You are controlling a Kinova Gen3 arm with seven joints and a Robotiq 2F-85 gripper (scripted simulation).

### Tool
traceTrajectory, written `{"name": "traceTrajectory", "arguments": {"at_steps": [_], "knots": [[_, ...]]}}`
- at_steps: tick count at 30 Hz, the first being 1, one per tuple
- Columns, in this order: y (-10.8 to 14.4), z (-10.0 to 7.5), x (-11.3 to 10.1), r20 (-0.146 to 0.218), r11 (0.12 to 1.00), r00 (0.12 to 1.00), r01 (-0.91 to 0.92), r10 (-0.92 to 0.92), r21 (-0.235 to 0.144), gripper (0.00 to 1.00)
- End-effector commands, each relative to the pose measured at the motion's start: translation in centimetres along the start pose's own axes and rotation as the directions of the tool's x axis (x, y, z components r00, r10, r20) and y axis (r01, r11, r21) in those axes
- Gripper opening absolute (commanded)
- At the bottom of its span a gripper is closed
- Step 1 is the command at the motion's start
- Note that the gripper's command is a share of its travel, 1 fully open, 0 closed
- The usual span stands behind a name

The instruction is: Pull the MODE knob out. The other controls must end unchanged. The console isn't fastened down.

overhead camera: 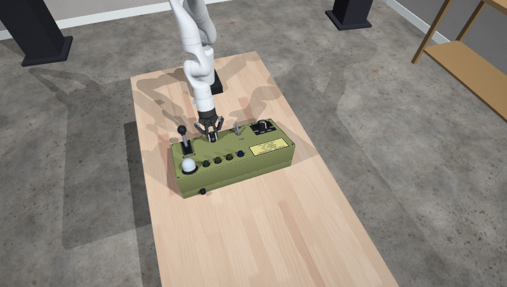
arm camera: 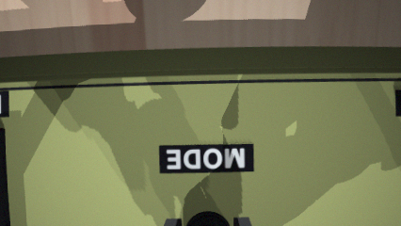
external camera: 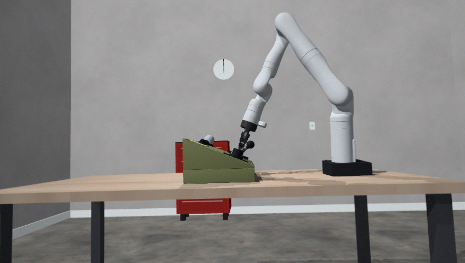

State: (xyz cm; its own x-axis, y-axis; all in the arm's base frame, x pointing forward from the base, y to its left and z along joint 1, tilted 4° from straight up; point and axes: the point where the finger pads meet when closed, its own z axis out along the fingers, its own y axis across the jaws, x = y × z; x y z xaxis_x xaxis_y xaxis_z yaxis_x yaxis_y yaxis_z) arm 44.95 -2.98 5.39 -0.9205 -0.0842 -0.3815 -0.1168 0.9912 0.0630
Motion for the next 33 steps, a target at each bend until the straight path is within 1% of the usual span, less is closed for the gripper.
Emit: {"name": "traceTrajectory", "arguments": {"at_steps": [1,33], "knots": [[-0.01,-0.02,-0.06,0.001,1.000,1.000,0.000,0.000,0.000,0.10],[-0.01,-0.45,-0.06,0.001,1.000,1.000,0.000,0.000,0.000,0.10]]}}
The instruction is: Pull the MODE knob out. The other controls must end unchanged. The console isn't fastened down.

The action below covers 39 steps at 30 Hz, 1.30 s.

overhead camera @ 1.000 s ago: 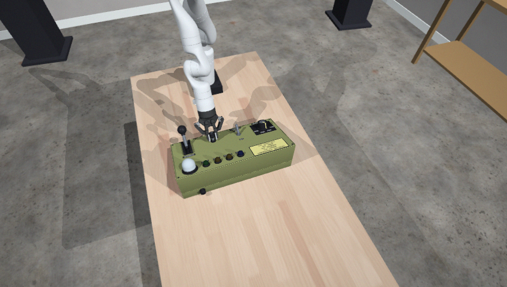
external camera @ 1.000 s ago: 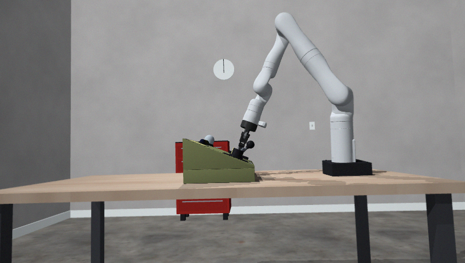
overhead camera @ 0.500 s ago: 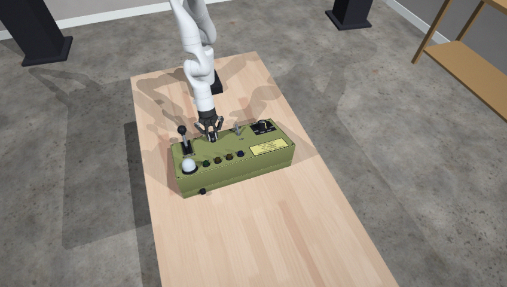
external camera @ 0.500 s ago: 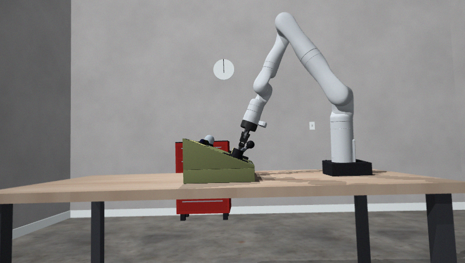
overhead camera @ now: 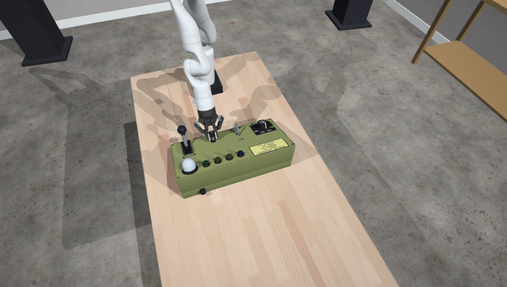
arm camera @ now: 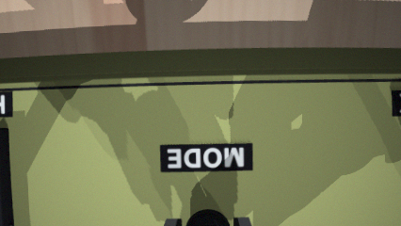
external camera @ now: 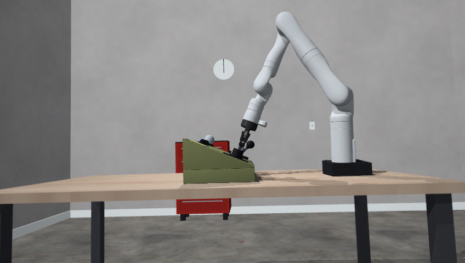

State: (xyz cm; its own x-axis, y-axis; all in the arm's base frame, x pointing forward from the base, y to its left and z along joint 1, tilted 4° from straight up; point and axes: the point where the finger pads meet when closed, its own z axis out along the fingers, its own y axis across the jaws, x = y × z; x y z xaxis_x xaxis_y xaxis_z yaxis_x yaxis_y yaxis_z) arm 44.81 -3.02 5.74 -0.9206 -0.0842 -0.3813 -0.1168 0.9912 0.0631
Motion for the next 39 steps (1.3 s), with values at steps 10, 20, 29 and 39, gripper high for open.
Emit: {"name": "traceTrajectory", "arguments": {"at_steps": [10,20,29,39], "knots": [[-0.02,-0.36,-0.06,0.001,1.000,1.000,0.000,0.000,0.001,0.10],[-0.02,-0.60,-0.06,0.001,1.000,1.000,0.000,0.000,0.001,0.10],[-0.02,-0.83,-0.06,0.001,1.000,1.000,0.000,0.000,0.001,0.10],[-0.02,-0.97,-0.06,0.001,1.000,1.000,0.000,0.000,0.001,0.10]]}}
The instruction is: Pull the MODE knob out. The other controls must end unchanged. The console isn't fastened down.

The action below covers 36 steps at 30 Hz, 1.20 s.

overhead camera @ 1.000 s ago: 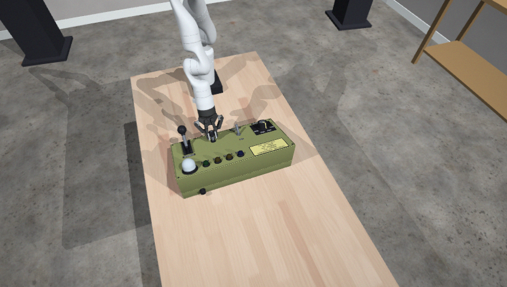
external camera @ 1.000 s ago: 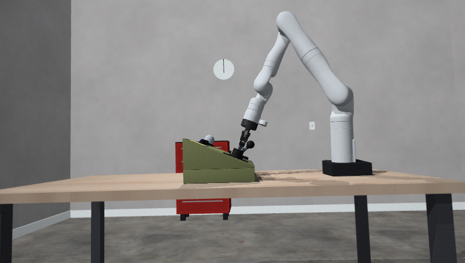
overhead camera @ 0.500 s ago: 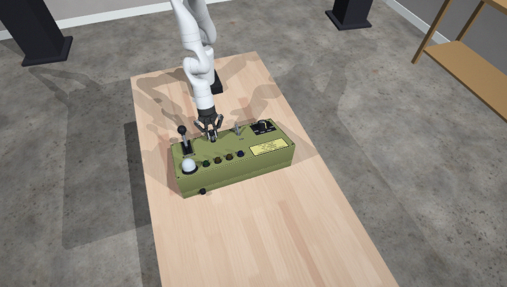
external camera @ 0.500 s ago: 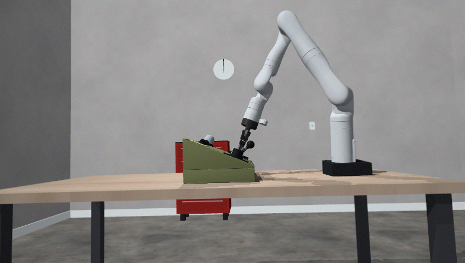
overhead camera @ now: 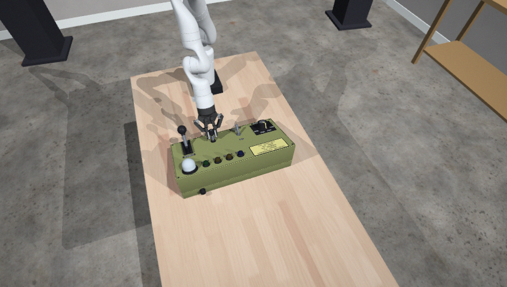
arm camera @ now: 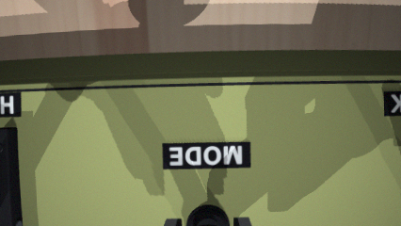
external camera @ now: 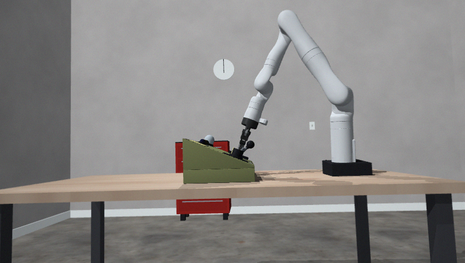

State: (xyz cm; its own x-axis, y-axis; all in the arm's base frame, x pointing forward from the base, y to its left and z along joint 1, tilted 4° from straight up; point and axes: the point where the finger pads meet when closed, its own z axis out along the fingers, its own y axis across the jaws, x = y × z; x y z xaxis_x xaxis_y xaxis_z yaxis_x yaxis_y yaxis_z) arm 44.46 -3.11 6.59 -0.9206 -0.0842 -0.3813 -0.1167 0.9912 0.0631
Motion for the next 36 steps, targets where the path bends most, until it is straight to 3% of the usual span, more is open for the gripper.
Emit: {"name": "traceTrajectory", "arguments": {"at_steps": [1,33,34,36], "knots": [[-0.02,-0.07,-0.06,0.001,1.000,1.000,0.000,0.000,0.001,0.10],[-0.01,-0.16,-0.06,0.001,1.000,1.000,0.000,0.000,0.001,0.10],[-0.01,-0.16,-0.06,0.001,1.000,1.000,0.000,0.000,0.001,0.77],[-0.01,-0.16,-0.06,0.001,1.000,1.000,0.000,0.000,0.001,0.77]]}}
